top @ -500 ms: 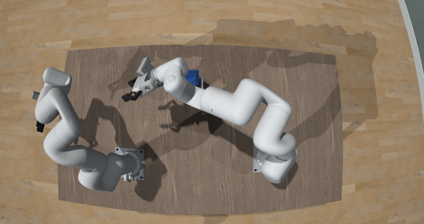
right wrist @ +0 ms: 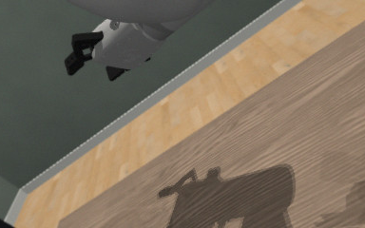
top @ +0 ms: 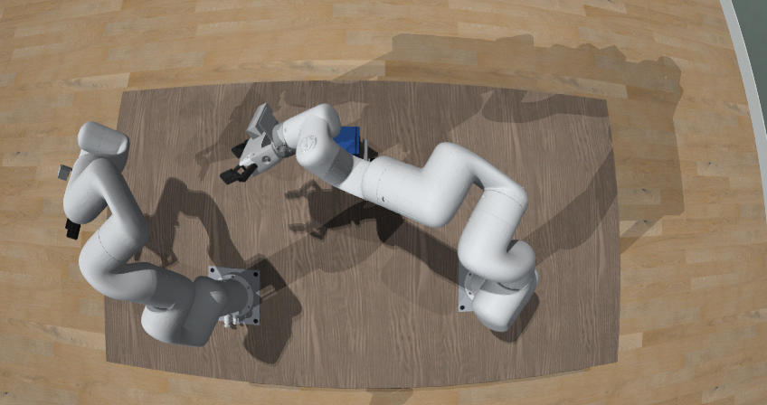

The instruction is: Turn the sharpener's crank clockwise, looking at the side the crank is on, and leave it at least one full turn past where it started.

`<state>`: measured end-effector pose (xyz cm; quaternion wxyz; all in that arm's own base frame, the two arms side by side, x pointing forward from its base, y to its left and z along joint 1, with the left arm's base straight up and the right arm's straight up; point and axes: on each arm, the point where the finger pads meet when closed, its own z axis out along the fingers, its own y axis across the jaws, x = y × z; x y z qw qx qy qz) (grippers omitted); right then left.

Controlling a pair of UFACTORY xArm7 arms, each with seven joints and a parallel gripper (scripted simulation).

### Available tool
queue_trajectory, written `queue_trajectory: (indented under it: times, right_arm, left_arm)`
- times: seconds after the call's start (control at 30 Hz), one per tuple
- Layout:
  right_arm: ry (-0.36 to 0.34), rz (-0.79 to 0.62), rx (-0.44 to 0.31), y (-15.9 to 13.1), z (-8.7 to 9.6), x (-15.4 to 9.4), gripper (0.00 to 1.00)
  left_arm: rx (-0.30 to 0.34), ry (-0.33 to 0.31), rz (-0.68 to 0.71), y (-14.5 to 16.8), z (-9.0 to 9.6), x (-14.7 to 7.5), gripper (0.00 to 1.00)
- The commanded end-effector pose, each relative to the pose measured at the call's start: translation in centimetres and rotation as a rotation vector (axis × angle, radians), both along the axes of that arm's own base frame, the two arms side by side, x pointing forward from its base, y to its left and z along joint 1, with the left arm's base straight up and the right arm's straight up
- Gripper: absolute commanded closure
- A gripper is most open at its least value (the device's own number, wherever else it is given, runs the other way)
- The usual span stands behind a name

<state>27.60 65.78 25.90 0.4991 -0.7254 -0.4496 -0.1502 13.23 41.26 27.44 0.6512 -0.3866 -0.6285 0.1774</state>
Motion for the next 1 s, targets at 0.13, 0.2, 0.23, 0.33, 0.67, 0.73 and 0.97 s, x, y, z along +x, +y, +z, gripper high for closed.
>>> queue_trajectory:
  times: [0.13,0.2,0.23,0.33,0.67,0.73,0.97]
  right_arm:
    - [-0.002,0.000,0.004,0.05,0.27,0.04,0.00]
    - [-0.002,0.000,0.004,0.05,0.27,0.04,0.00]
    - [-0.002,0.000,0.004,0.05,0.27,0.04,0.00]
    - [-0.002,0.000,0.004,0.04,0.27,0.06,0.00]
    - [-0.002,-0.002,0.003,-0.04,0.28,0.19,0.00]
    - [-0.002,-0.003,0.003,-0.07,0.28,0.25,0.00]
    - [-0.002,-0.007,0.001,-0.26,0.30,0.56,0.00]
  left_arm:
    - [0.004,-0.002,0.000,0.02,0.16,0.04,0.00]
    - [0.004,-0.002,0.000,0.02,0.16,0.04,0.00]
    - [0.004,-0.002,0.000,0.02,0.16,0.04,0.00]
    - [0.004,-0.002,0.000,0.02,0.16,0.04,0.00]
    - [0.004,-0.002,0.000,0.02,0.16,0.04,0.00]
    - [0.004,-0.002,0.000,0.02,0.16,0.04,0.00]
    - [0.004,-0.002,0.000,0.02,0.16,0.04,0.00]
